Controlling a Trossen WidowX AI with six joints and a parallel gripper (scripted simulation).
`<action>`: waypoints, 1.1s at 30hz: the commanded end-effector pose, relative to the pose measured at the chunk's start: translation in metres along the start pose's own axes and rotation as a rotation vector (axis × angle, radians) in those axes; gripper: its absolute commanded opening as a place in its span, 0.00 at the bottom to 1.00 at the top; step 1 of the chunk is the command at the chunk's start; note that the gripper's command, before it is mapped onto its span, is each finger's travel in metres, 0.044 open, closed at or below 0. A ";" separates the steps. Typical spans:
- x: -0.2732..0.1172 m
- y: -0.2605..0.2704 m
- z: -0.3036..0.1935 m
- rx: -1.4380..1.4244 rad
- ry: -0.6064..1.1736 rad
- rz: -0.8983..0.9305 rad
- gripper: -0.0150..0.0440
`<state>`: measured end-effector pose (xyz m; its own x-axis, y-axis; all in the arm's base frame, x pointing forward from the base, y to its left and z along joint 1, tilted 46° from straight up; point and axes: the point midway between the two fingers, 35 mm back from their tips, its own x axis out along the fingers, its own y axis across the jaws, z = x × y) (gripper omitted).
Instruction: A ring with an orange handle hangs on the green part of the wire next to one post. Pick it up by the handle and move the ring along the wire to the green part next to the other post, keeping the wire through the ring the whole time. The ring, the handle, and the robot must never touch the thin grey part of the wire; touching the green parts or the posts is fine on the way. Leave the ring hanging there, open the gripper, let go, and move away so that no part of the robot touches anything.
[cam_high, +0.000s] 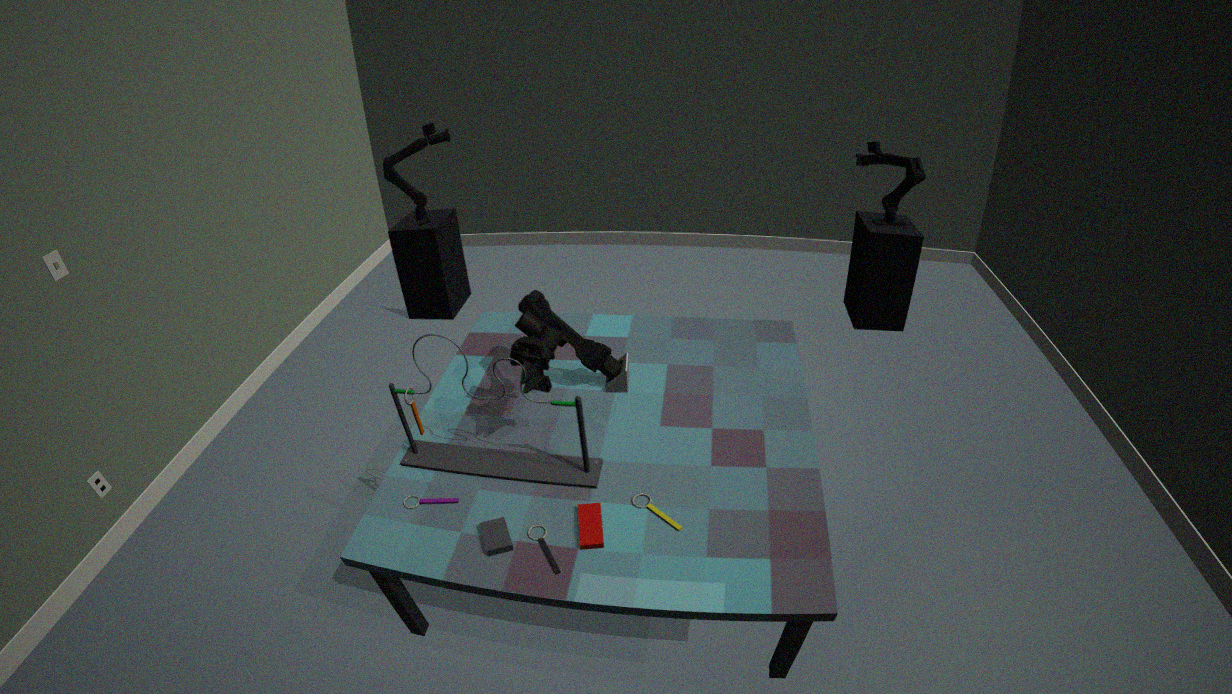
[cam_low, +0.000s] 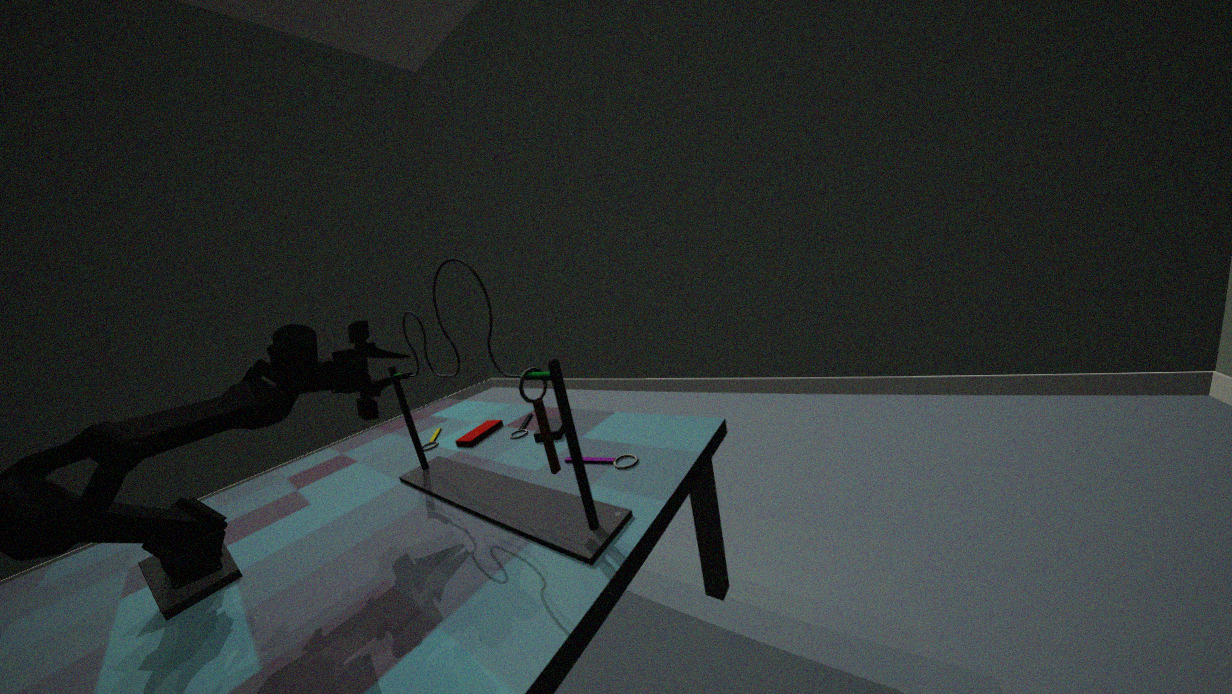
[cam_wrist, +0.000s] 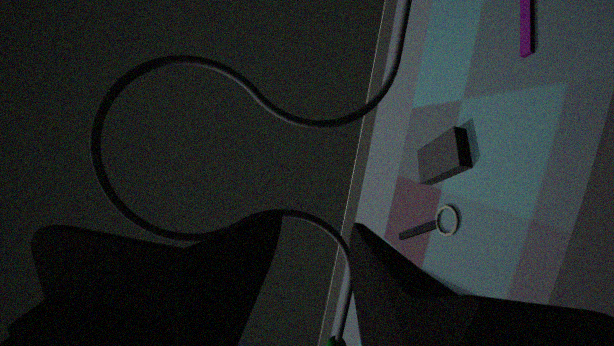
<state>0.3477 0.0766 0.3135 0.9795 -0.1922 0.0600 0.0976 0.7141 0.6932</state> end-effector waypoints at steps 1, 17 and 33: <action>0.010 0.013 0.010 -0.049 0.022 0.053 0.53; 0.051 -0.034 0.031 -0.170 0.096 -0.044 0.53; 0.088 -0.088 0.086 -0.445 0.176 0.010 0.53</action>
<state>0.4082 -0.0515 0.3131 0.9894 -0.1108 -0.0937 0.1370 0.9259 0.3520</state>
